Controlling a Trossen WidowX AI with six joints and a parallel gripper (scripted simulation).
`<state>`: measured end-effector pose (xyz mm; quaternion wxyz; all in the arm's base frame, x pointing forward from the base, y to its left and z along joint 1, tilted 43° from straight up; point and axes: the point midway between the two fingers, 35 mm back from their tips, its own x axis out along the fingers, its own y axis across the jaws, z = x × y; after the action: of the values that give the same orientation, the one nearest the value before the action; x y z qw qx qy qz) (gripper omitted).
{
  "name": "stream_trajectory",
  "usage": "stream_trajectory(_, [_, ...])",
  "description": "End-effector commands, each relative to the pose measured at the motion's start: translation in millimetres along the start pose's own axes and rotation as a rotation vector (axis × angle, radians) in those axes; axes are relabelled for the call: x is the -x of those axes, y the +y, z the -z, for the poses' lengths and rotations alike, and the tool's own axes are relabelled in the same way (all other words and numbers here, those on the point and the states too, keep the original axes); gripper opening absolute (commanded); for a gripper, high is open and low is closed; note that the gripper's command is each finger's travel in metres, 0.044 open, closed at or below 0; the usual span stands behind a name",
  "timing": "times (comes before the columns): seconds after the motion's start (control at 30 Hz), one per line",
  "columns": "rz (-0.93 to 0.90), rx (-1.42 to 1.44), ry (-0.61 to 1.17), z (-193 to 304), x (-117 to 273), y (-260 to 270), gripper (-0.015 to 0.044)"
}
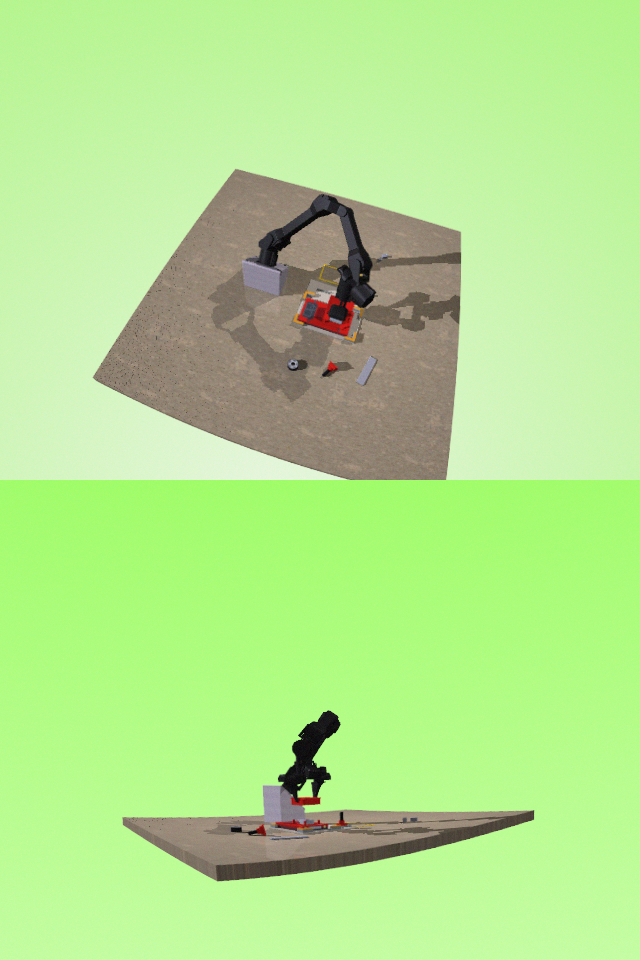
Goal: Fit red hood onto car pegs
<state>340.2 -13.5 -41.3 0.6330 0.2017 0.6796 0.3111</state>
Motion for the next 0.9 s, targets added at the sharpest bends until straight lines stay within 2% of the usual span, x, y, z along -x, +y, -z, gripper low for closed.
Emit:
stream_trajectory(0.0, [0.003, 0.009, 0.003, 0, -7, 2, 0.0000])
stream_trajectory(0.3, [0.002, 0.010, 0.003, 2, -48, 0, 0.0000])
stream_trajectory(0.87, [0.002, 0.010, 0.003, 1, -49, -1, 0.0000])
